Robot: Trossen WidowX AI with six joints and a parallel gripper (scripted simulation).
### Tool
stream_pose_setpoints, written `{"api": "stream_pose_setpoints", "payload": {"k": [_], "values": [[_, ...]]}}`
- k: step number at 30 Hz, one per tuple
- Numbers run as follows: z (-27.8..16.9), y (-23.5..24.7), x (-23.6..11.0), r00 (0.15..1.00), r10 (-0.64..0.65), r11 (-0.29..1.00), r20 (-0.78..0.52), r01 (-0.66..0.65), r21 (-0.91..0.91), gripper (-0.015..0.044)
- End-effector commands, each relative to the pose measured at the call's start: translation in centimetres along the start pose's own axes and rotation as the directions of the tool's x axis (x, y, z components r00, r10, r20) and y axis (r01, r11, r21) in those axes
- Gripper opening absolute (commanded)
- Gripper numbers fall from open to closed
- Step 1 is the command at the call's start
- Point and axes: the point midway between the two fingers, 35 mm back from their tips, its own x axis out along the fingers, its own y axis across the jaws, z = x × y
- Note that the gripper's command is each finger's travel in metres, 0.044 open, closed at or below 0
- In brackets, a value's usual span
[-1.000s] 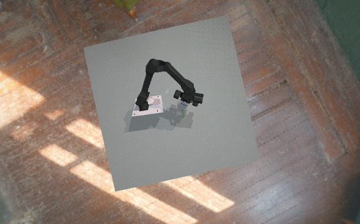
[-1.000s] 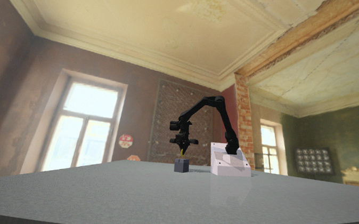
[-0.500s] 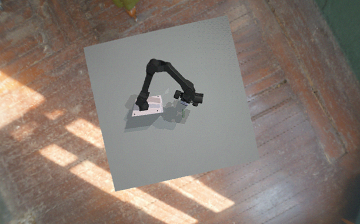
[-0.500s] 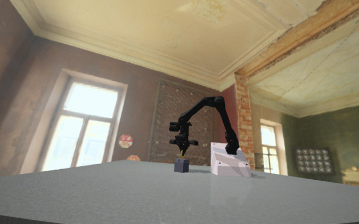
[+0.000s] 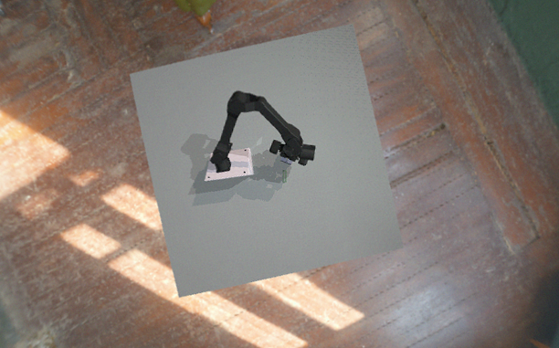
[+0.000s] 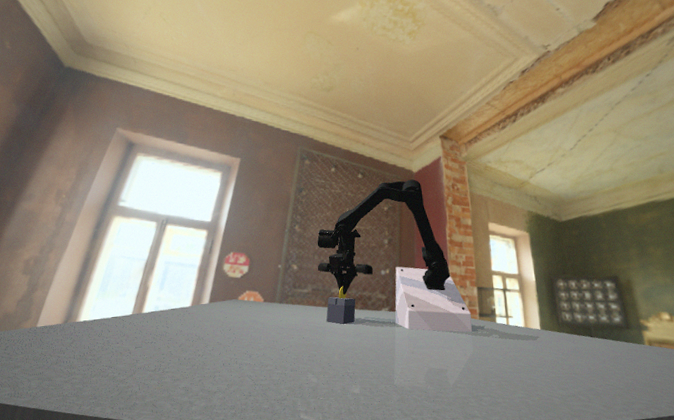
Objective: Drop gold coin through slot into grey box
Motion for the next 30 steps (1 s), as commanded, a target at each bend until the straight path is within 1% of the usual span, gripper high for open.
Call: {"api": "stream_pose_setpoints", "payload": {"k": [1, 3, 12, 17, 20, 22, 23, 25, 30], "values": [[0.0, 0.0, 0.0, 1.000, -0.001, 1.000, 0.000, 0.001, -0.001, 0.0105], [0.0, 0.0, 0.0, 1.000, -0.001, 1.000, 0.000, 0.001, -0.001, 0.0157], [0.0, 0.0, 0.0, 1.000, -0.001, 1.000, 0.000, 0.001, -0.001, 0.0161], [0.0, -0.1, -1.7, 1.000, -0.001, 1.000, -0.001, 0.001, 0.000, 0.0292], [0.0, 0.0, -2.0, 1.000, -0.001, 1.000, -0.001, 0.001, 0.000, 0.0371], [-0.1, 0.0, -3.9, 1.000, 0.001, 1.000, 0.001, -0.001, 0.004, 0.0423], [-0.1, 0.2, -5.0, 1.000, 0.002, 1.000, 0.002, -0.002, 0.006, 0.0440], [-0.1, 0.3, -6.0, 1.000, 0.003, 1.000, 0.004, -0.003, 0.008, 0.0440], [-0.1, 0.3, -6.0, 1.000, 0.003, 1.000, 0.004, -0.003, 0.008, 0.0440]]}}
